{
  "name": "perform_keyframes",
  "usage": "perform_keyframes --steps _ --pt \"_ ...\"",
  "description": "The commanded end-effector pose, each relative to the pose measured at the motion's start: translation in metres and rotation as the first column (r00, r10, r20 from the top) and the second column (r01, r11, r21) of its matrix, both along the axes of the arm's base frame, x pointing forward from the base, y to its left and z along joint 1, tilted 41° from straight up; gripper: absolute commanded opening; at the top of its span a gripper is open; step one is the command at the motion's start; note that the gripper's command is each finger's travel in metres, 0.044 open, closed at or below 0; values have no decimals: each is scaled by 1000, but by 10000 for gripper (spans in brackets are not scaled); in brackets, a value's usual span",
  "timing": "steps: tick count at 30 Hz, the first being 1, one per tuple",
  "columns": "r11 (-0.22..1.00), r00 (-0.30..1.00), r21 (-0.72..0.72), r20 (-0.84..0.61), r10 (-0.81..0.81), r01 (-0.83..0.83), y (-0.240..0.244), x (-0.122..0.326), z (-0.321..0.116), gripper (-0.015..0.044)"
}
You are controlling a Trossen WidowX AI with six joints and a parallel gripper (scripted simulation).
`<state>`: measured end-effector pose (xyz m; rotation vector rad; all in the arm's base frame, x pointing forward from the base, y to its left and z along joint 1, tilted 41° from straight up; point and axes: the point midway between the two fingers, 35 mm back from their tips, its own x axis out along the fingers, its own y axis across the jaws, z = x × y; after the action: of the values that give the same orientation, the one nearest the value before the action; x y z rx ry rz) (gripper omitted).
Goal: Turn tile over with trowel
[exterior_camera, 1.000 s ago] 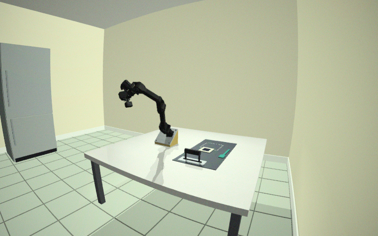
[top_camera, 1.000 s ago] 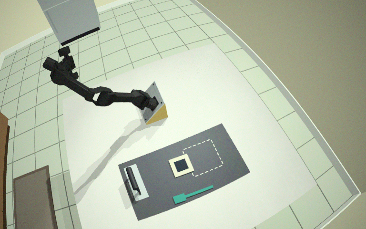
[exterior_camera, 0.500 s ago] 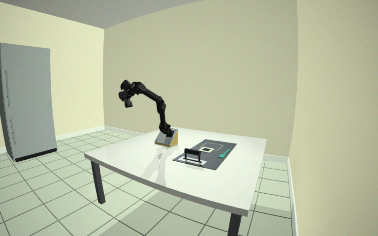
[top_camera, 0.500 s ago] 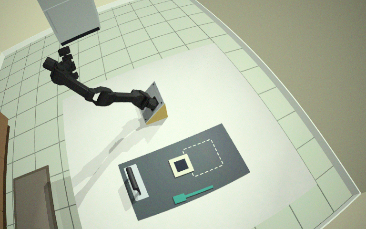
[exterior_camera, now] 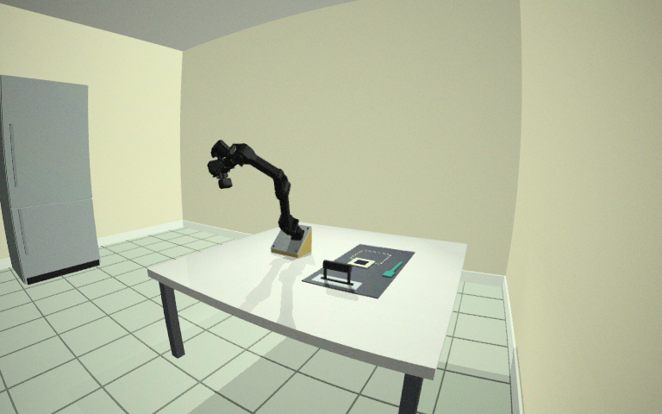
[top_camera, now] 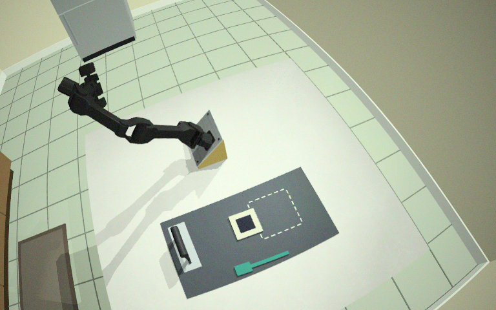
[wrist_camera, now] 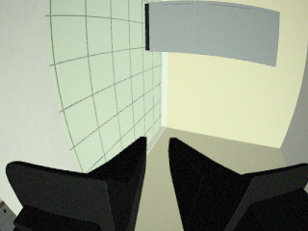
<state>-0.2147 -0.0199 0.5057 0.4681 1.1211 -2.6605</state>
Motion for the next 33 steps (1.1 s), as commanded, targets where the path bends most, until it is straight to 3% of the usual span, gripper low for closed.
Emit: perform_keyframes --steps 1,14,20,24,33 --pt "1000 1000 0 0 0 0 0 0 0 0" --pt "1000 1000 0 0 0 0 0 0 0 0" --pt "1000 1000 0 2 5 -5 -1 0 -1 153" --pt "995 994 1 42 98 -98 -27 -9 -11 258" --pt "937 927 6 142 346 -351 -111 -11 -40 270"
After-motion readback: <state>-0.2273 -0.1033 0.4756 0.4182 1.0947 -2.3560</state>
